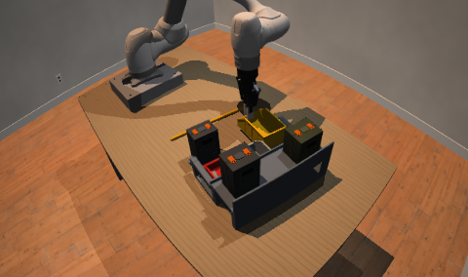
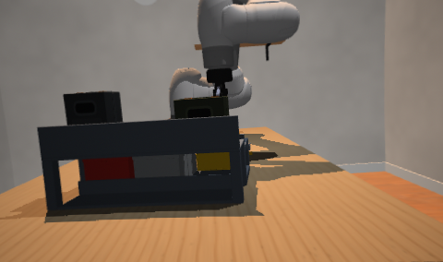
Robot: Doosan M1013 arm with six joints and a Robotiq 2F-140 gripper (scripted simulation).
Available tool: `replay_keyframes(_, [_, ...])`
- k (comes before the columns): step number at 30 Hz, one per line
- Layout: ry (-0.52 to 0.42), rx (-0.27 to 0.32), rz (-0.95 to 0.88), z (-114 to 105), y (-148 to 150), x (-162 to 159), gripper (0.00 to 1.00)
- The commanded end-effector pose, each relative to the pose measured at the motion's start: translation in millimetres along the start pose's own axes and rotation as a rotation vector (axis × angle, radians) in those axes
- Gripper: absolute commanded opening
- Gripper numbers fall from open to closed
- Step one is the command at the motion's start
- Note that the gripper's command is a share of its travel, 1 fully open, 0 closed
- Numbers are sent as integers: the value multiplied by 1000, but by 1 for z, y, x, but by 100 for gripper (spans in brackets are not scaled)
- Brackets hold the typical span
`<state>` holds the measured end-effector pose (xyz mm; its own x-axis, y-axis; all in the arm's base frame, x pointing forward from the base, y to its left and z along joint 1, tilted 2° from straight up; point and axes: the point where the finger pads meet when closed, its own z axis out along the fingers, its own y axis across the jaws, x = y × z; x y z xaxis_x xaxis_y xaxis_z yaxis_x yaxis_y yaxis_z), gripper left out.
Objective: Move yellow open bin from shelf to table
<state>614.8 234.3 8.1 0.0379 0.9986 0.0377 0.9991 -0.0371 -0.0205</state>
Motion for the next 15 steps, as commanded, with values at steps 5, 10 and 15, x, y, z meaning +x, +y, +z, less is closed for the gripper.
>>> replay_keyframes(5, [1, -2, 0, -1, 0, 1, 0])
replay_keyframes(10, [1, -1, 0, -1, -12, 0, 0])
replay_keyframes(15, [1, -2, 0, -1, -30, 1, 0])
